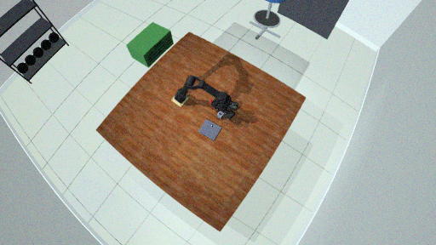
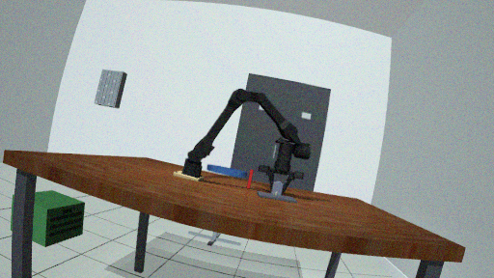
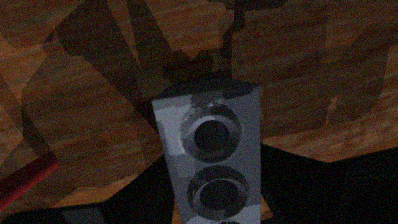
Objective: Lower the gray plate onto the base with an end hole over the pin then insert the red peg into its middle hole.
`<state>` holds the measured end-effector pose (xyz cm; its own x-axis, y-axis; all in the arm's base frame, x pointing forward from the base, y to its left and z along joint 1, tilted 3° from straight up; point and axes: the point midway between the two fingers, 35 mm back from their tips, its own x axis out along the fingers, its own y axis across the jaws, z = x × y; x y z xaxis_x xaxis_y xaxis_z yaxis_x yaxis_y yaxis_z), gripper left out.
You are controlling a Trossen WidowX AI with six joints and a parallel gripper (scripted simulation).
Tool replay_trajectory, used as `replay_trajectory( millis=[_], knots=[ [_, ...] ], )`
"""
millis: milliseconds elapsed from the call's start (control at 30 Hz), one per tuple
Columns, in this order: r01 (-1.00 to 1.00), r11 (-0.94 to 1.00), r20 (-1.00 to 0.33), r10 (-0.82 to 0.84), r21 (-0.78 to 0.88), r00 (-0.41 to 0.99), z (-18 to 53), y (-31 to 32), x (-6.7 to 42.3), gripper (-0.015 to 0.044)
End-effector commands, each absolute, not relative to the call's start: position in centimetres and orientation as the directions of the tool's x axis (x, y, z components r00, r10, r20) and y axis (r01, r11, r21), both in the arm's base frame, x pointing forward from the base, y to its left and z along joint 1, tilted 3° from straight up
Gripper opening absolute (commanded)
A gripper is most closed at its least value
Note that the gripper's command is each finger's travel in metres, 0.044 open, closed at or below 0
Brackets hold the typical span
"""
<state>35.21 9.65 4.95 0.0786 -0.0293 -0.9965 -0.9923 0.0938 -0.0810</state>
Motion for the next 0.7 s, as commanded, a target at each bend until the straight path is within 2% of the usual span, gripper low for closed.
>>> replay_trajectory(
  millis=[0,167,667],
  knots=[
    [-0.993,0.09,-0.997,-0.028,-0.079,0.077,4.9,9.7,35.2,0.0032],
    [-0.993,0.09,-0.997,-0.028,-0.079,0.077,4.9,9.7,35.2,0.0],
    [-0.985,0.146,-0.996,-0.009,-0.094,0.093,7.8,9.7,35.7,0.0]
  ],
)
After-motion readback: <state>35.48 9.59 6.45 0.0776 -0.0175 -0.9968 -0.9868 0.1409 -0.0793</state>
